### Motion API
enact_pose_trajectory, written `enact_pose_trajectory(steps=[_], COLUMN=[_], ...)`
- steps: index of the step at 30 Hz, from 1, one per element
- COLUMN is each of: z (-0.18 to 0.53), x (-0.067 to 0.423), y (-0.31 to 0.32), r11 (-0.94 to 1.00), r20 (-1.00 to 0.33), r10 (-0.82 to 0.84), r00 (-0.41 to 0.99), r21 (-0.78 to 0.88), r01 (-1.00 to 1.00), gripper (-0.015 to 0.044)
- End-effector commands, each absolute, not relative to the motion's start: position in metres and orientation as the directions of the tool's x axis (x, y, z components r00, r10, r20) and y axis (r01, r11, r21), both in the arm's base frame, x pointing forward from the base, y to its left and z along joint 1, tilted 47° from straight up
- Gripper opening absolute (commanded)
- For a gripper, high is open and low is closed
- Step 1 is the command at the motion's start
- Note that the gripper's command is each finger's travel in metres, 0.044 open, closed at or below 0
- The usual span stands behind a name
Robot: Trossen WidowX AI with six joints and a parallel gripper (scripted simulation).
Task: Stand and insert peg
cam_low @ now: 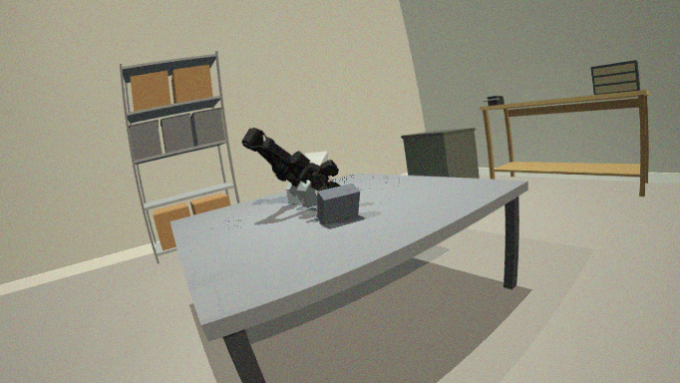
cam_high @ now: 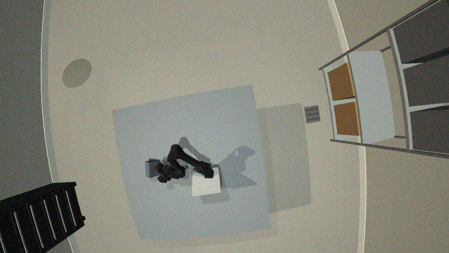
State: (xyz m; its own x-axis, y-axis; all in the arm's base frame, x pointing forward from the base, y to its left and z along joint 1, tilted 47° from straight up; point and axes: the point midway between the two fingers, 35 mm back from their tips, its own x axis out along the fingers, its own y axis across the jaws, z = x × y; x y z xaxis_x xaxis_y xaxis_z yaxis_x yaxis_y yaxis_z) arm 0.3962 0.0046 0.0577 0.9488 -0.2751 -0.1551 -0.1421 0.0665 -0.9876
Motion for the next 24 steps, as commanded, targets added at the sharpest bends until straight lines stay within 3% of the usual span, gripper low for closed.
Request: enact_pose_trajectory(steps=[1, 24], z=[0.055, 0.053], x=[0.399, 0.412], y=[0.003, 0.0], r11=[0.061, 0.061], r20=[-0.163, -0.162], r10=[-0.276, -0.276], r00=[0.947, 0.947], r21=[-0.987, -0.987], r01=[-0.152, -0.151], gripper=[0.0, 0.0])
